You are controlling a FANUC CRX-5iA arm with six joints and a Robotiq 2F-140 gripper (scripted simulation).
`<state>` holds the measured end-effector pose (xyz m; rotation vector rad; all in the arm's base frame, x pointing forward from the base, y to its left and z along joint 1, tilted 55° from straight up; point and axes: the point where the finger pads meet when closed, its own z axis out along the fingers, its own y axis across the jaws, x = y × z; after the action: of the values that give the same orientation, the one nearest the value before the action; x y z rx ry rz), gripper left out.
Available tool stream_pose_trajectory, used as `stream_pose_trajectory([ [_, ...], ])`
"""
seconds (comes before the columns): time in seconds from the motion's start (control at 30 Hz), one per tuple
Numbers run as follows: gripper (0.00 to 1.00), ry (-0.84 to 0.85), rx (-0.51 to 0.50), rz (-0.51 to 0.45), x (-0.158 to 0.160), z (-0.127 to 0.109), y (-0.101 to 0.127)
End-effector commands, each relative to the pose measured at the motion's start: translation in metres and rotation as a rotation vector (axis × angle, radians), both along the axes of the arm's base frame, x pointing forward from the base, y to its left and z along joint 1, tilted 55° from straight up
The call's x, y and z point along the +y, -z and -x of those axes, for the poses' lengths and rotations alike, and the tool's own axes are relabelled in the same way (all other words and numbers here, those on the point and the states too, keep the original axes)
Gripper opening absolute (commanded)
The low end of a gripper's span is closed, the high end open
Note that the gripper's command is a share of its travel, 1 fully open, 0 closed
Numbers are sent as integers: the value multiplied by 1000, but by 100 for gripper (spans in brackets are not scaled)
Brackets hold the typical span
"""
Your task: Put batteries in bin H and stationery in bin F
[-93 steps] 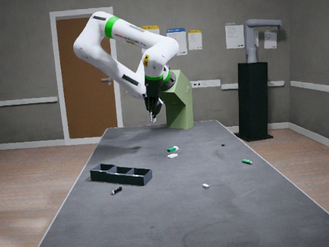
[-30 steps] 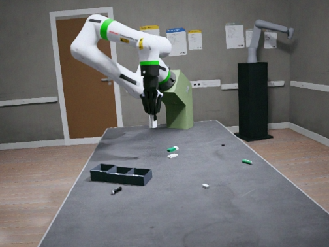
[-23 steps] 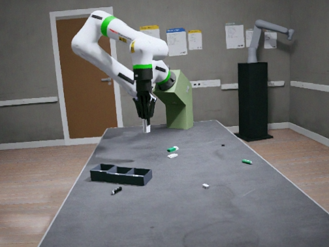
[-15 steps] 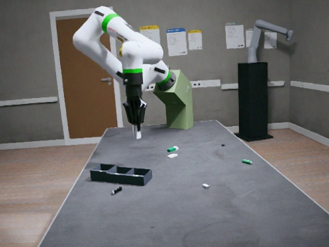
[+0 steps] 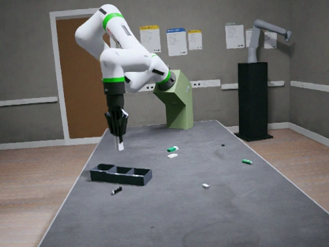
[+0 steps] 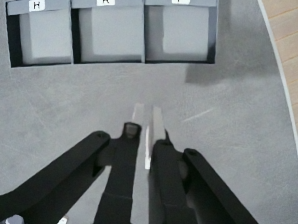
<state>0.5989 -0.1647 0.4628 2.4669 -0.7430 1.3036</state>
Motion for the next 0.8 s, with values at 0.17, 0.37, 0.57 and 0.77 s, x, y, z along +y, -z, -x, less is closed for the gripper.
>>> stream_pose_trajectory([
  [0.17, 15, -5, 14, -9, -43, -40, -45],
  [0.37, 15, -5, 14, -9, -55, -51, -58],
  [0.57, 15, -5, 14, -9, -56, -53, -56],
  [0.77, 15, -5, 14, -9, -61, -60, -50],
])
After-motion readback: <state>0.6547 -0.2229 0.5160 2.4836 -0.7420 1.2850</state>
